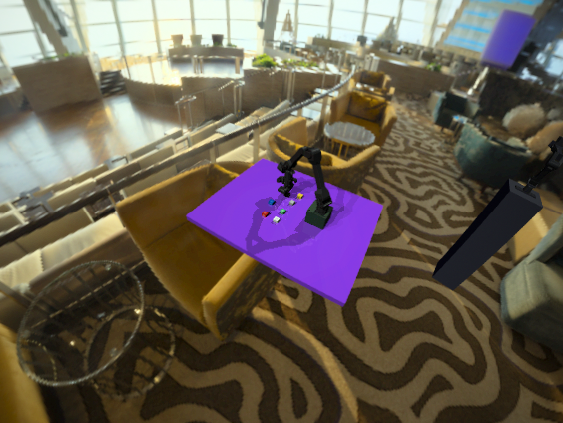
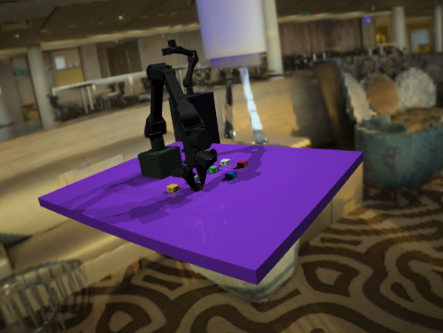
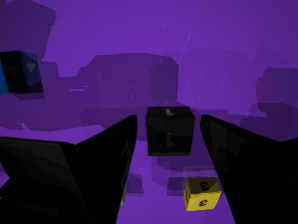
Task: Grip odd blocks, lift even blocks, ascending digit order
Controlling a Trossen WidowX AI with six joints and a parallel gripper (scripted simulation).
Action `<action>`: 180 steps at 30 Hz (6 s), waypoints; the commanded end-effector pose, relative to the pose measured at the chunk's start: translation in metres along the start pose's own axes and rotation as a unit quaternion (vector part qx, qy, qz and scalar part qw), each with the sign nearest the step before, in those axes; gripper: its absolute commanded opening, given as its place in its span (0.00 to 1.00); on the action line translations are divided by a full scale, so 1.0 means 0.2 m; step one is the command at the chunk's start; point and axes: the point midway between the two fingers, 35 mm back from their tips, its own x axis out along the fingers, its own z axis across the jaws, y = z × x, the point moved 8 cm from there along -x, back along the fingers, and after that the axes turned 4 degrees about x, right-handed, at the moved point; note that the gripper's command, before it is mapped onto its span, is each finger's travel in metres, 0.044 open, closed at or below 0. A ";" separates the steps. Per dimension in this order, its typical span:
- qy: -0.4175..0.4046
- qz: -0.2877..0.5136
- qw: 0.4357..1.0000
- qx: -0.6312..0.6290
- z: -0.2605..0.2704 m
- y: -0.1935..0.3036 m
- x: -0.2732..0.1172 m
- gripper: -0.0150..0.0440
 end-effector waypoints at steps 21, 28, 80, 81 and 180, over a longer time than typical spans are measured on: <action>0.001 -0.001 1.000 -0.002 0.00 0.00 -0.57 0.67; 0.001 -0.001 1.000 -0.002 0.00 0.00 -0.58 0.46; 0.003 0.003 1.000 -0.002 -0.25 0.41 -0.01 0.93; 0.003 0.003 1.000 -0.002 -0.25 0.41 0.00 0.93; -0.006 -0.002 1.000 -0.002 0.75 -0.17 -0.33 0.64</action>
